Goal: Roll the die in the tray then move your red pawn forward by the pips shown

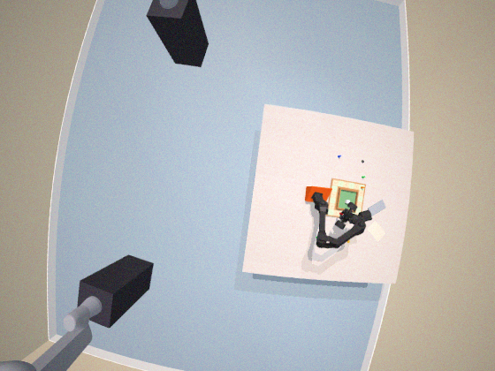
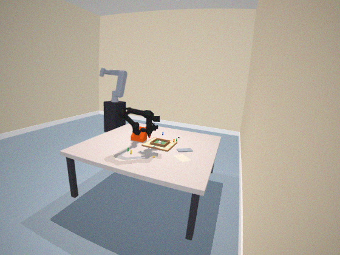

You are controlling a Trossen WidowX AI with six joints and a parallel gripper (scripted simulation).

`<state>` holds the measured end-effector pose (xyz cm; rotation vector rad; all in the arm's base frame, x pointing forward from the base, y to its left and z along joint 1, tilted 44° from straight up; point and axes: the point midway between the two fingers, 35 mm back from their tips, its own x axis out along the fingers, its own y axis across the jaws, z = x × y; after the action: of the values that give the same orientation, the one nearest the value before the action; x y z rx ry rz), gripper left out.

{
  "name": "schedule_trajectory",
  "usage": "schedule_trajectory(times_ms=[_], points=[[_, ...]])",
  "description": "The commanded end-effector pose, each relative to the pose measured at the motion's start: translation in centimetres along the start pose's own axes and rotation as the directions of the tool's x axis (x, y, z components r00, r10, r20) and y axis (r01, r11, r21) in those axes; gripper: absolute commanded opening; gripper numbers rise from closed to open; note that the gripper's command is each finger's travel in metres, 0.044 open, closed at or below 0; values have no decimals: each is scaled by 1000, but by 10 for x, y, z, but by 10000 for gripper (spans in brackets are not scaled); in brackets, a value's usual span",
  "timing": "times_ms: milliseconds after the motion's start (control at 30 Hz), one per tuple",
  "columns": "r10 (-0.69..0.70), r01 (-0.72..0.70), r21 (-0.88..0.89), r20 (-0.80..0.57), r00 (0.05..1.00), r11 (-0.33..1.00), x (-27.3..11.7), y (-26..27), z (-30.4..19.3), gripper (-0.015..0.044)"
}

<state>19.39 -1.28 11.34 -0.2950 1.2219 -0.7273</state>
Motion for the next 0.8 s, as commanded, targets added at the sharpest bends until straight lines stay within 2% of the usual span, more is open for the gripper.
schedule_trajectory(times_ms=[0,533,767], points=[[-30,30,4,-7,1000,1000,17,0,6,0],[-45,45,12,-10,999,999,60,-2,10,0],[-45,45,12,-10,999,999,64,-3,10,0]])
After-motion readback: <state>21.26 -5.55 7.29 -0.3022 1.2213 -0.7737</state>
